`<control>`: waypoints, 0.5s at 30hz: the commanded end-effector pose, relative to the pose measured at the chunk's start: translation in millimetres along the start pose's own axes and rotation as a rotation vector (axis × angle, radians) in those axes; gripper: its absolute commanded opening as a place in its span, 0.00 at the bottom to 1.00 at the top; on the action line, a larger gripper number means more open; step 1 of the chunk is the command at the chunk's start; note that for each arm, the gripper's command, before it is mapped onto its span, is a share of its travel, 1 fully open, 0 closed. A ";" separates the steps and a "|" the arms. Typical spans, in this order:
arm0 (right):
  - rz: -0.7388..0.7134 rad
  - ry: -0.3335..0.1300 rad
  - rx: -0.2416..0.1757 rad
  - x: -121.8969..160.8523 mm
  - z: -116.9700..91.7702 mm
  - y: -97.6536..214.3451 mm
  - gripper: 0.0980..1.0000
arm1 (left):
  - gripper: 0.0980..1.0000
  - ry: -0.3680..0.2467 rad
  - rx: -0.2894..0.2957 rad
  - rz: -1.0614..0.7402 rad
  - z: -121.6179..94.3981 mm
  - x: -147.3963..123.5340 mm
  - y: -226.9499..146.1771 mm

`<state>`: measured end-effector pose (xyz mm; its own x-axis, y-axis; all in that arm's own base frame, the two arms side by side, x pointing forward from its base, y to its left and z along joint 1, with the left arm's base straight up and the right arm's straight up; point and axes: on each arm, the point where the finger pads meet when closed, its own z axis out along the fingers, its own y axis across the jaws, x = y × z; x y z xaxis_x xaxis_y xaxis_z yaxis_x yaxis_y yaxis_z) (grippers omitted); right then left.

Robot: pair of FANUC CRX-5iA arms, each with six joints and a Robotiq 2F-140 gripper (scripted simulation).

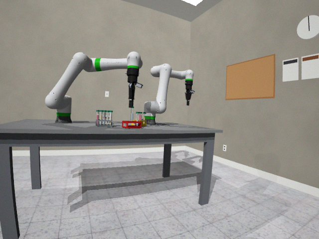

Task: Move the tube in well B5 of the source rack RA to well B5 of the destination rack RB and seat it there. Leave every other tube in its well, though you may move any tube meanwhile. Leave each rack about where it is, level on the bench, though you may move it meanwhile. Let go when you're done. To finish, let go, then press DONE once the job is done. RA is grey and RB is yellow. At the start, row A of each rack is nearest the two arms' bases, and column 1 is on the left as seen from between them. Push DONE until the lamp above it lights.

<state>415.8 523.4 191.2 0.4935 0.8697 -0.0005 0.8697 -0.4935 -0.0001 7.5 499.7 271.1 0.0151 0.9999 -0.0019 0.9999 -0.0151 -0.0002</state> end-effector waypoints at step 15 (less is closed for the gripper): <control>0.000 0.002 -0.001 0.5 5.2 0.8 0.00 | 0.00 0.002 0.000 0.000 -0.9 0.3 0.1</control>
<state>416.3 523.3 184.7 0.4935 0.8698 -0.0007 0.8698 -0.4935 -0.0001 7.5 499.7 271.1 0.0151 0.9999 -0.0019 0.9999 -0.0151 -0.0002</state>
